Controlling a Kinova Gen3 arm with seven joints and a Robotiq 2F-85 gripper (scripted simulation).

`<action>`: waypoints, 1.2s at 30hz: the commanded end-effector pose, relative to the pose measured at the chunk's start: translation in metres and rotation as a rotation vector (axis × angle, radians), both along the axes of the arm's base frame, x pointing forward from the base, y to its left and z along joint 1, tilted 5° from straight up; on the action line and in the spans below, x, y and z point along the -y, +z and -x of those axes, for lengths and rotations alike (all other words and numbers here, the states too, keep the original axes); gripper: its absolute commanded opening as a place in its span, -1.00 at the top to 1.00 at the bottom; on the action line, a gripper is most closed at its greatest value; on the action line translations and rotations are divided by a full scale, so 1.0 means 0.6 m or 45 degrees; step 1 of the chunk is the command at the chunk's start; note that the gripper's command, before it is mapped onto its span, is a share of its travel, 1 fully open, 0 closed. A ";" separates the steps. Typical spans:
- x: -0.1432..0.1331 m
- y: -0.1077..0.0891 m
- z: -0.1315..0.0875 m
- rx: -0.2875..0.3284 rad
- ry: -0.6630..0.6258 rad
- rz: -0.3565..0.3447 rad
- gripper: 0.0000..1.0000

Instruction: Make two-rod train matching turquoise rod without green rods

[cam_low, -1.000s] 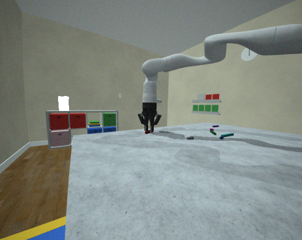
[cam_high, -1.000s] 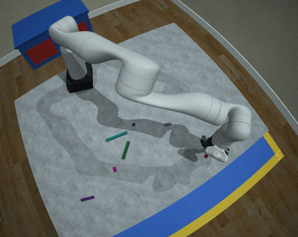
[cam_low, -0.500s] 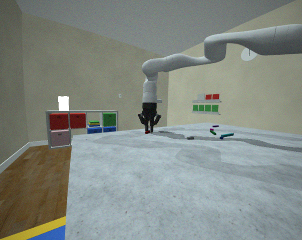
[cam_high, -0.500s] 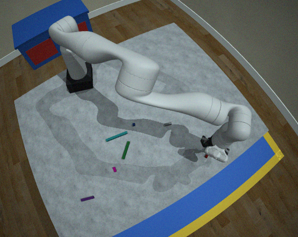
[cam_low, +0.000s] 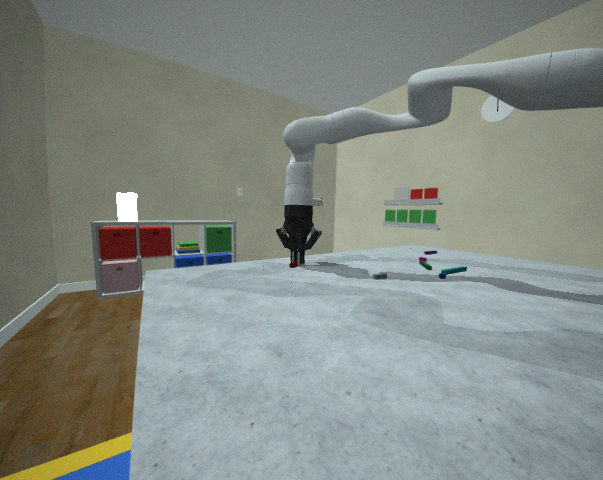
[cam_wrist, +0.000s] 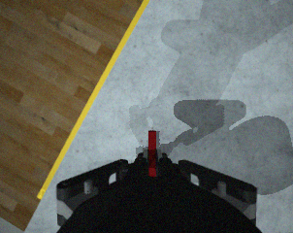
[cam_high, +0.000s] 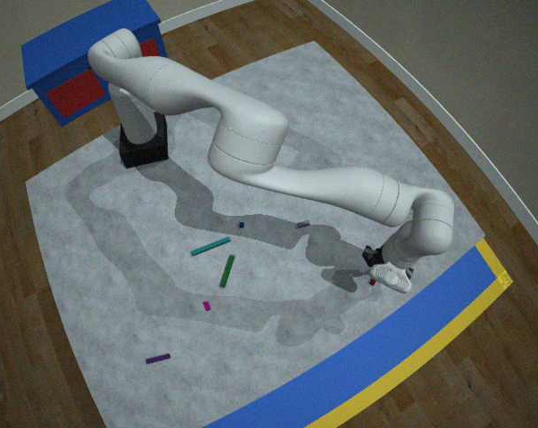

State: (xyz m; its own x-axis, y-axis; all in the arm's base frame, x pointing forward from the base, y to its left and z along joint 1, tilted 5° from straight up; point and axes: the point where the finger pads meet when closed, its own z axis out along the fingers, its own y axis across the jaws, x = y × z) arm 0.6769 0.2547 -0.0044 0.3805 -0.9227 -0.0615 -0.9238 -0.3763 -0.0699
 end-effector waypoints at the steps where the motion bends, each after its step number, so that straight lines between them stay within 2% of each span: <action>1: 0.000 0.001 0.000 0.001 0.000 0.000 0.91; 21: 0.001 0.008 0.000 0.001 0.000 0.000 0.91; 27: 0.005 0.065 0.002 0.001 0.000 0.000 0.91; 29: 0.005 0.065 0.002 0.001 0.000 0.000 0.91; 36: 0.012 0.145 0.006 0.001 0.000 0.000 0.91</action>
